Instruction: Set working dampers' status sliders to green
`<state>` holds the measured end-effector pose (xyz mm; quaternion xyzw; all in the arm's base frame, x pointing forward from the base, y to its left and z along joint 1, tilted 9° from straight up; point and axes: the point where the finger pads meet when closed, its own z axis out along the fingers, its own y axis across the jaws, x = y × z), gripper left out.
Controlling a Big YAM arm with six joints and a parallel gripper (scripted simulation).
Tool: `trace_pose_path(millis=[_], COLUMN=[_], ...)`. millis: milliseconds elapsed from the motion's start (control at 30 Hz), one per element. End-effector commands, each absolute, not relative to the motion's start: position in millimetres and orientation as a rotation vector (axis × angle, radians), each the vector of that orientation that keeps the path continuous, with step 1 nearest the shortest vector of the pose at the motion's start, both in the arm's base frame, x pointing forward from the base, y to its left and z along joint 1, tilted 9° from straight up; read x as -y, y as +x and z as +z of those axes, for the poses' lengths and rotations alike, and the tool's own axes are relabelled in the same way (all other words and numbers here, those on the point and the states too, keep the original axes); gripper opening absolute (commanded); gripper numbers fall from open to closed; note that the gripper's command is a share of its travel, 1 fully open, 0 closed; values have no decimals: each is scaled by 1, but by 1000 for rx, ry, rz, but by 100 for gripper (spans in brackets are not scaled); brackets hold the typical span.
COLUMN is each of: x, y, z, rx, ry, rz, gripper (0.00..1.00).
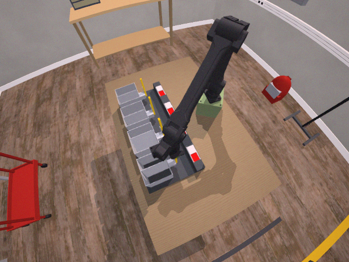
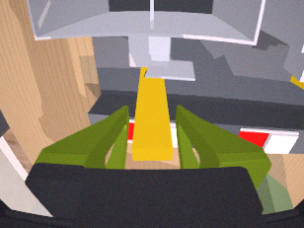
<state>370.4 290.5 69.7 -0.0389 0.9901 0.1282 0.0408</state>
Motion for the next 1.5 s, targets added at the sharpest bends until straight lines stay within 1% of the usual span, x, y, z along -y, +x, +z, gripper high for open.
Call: trace_pose_path(millis=[0,1467], x=[-301,-283], y=[388,384], z=[93,160], rx=[-2988,-2964], ry=[-105,-128], rz=[420,437], gripper=[36,36])
